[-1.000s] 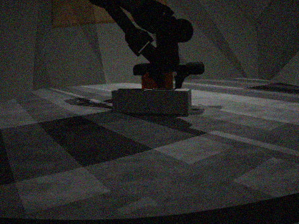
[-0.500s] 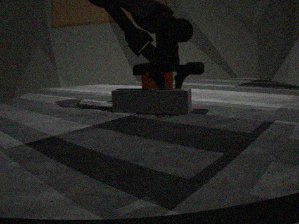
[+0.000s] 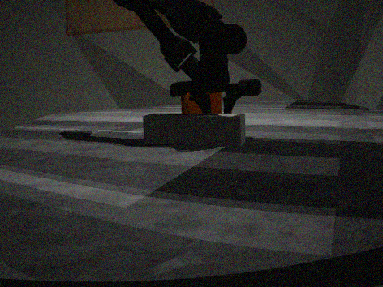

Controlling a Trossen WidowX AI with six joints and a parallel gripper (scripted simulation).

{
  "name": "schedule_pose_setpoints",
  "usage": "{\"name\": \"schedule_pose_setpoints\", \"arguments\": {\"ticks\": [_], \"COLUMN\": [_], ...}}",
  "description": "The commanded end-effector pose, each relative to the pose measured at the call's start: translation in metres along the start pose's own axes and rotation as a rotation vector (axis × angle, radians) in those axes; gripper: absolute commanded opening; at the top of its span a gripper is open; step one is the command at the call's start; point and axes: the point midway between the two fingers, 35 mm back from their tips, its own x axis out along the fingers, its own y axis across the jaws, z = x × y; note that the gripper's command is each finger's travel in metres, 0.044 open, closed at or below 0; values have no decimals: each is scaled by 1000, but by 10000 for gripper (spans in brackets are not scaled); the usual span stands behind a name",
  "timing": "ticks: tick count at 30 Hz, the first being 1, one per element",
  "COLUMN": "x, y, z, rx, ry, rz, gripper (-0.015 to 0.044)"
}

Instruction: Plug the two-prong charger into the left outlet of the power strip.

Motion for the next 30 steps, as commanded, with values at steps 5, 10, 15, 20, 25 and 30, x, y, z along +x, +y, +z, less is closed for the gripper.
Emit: {"name": "schedule_pose_setpoints", "arguments": {"ticks": [5,10,15,20,25,30], "x": [-1,-1,-1,-1,-1,-1], "y": [0,0,0,0,0,0], "z": [3,4,6,7,8,9], "rx": [-3,-3,-3,-3,-3,-3], "ry": [-2,-2,-2,-2,-2,-2], "rz": [-2,-2,-2,-2,-2,-2], "gripper": [0,0,0,0,0,0]}}
